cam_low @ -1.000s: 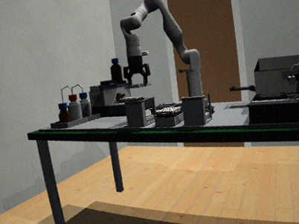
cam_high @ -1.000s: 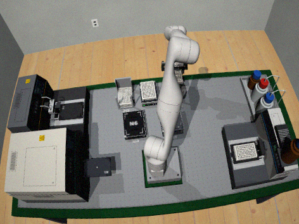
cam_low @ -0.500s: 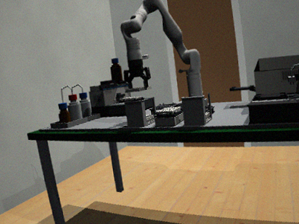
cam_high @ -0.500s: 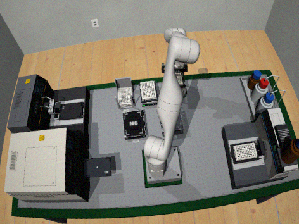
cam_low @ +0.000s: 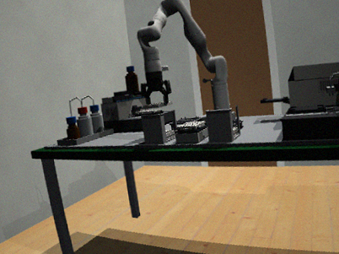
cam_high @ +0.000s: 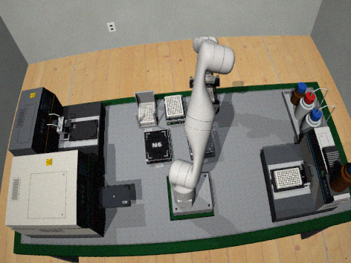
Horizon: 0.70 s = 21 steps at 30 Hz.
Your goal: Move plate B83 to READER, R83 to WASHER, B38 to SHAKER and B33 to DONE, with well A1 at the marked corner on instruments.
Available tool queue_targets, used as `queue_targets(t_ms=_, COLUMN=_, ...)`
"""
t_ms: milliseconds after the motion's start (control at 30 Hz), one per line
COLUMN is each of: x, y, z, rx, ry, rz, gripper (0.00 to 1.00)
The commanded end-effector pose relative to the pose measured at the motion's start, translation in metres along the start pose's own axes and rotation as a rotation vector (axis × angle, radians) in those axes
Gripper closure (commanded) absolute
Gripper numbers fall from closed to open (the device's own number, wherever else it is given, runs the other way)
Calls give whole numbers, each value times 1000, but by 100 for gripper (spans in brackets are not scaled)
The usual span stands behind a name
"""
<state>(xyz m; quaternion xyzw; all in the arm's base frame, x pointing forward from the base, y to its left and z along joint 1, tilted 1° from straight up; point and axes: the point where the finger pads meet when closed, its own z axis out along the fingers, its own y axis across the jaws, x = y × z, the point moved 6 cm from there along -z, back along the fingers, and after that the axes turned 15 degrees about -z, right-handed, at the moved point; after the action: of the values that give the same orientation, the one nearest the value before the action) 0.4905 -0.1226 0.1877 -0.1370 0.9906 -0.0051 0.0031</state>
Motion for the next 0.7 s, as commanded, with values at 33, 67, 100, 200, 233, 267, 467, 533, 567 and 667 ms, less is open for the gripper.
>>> queue_targets(t_ms=33, x=0, y=0, z=5, rx=1, ry=-1, rz=0, gripper=6)
queue_targets(t_ms=67, x=0, y=0, z=6, rx=1, ry=-1, rz=0, gripper=6)
queue_targets(t_ms=100, x=0, y=0, z=7, rx=1, ry=-1, rz=0, gripper=6)
queue_targets(t_ms=200, x=0, y=0, z=11, rx=1, ry=-1, rz=0, gripper=6)
queue_targets(t_ms=233, x=0, y=0, z=13, rx=1, ry=-1, rz=0, gripper=6)
queue_targets(t_ms=267, x=0, y=0, z=14, rx=1, ry=-1, rz=0, gripper=6)
queue_targets(t_ms=467, x=0, y=0, z=17, rx=1, ry=-1, rz=0, gripper=6)
queue_targets(t_ms=533, x=0, y=0, z=17, rx=1, ry=-1, rz=0, gripper=6)
queue_targets(t_ms=567, x=0, y=0, z=17, rx=1, ry=-1, rz=0, gripper=6)
queue_targets(t_ms=667, x=0, y=0, z=17, rx=1, ry=-1, rz=0, gripper=6)
